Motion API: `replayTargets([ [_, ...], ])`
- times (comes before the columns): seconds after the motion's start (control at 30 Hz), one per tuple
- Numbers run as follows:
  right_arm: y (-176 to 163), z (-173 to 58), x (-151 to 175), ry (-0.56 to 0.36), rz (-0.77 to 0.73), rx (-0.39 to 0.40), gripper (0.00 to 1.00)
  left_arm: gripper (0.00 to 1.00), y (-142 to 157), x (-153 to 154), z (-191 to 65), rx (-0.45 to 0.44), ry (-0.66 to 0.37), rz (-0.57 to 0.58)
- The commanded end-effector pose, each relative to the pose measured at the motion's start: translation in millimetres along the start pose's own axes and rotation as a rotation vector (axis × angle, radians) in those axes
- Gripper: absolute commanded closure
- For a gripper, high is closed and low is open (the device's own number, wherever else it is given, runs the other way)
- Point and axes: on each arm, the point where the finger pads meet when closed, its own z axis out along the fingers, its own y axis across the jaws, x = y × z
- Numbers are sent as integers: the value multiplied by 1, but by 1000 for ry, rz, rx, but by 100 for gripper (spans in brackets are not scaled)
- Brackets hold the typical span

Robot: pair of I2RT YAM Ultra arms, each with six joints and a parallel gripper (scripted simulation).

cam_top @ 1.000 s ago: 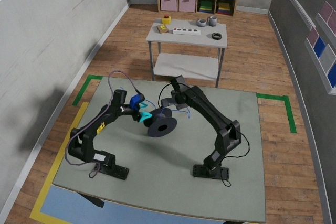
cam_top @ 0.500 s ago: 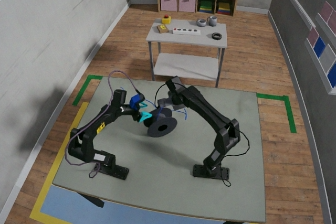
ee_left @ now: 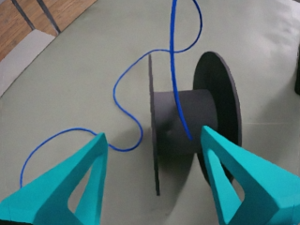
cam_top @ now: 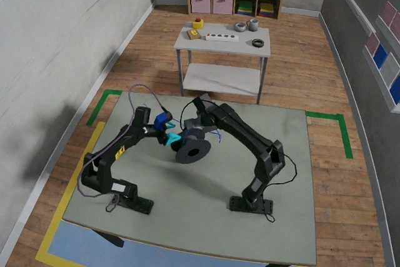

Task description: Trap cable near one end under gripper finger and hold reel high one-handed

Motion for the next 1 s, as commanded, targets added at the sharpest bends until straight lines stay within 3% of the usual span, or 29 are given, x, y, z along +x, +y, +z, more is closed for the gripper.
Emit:
replayTargets([
  [0.0, -4, -4, 6, 2, 32, 39, 100, 25, -8, 0, -4, 10, -13, 9],
  [0.53, 7, 17, 0, -1, 22, 20, 100, 25, -5, -8, -3, 9, -21, 11],
  [0.67, -6, 2, 0, -16, 33, 69, 100, 25, -3, -10, -3, 7, -21, 12],
  [0.97, 0, 4, -1, -12, 26, 55, 100, 25, 2, -13, -4, 3, -21, 12],
])
